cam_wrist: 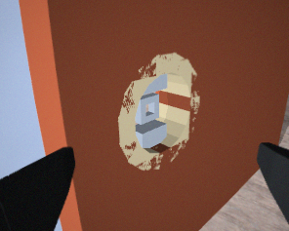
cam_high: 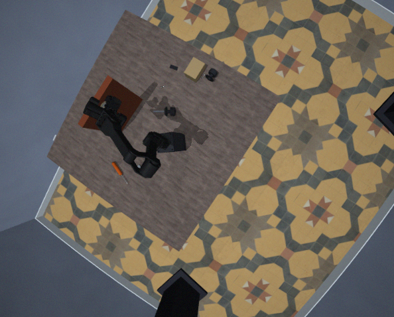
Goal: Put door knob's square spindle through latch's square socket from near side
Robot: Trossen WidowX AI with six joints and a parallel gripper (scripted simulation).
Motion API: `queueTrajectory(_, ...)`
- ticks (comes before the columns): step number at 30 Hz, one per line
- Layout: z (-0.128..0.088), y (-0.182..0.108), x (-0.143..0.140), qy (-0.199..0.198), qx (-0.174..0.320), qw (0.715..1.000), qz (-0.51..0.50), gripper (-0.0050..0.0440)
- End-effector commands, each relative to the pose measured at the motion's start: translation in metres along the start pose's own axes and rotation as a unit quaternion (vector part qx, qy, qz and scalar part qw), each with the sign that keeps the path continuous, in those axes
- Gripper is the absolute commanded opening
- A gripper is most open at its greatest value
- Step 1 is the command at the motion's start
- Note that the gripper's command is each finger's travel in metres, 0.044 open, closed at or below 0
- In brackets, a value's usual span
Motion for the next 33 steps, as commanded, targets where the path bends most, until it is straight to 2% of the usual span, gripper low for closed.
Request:
queueTrajectory(1, 0.000, 0.000, 0.000, 0.000, 0.000, 1.000, 0.000, 0.0440)
queueTrajectory(6, -0.005, -0.001, 0.001, -0.007, -0.003, 1.000, 0.001, 0.0440)
queueTrajectory(9, -0.019, 0.000, 0.001, -0.010, -0.004, 1.000, 0.001, 0.0440)
queueTrajectory(21, -0.051, 0.001, -0.001, -0.010, -0.004, 1.000, 0.001, 0.0440)
queueTrajectory(33, -0.056, 0.001, -0.002, -0.010, -0.004, 1.000, 0.001, 0.0440)
Point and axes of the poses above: the point midway between the two fingers, 35 mm back from their tips, its own z axis out along the fingers, its own x axis across the jaws, y = z × x, the point moved 9 cm from there along -z, back along the fingers, and after that the axes turned 9 degrees about z, right-handed, at the moved point
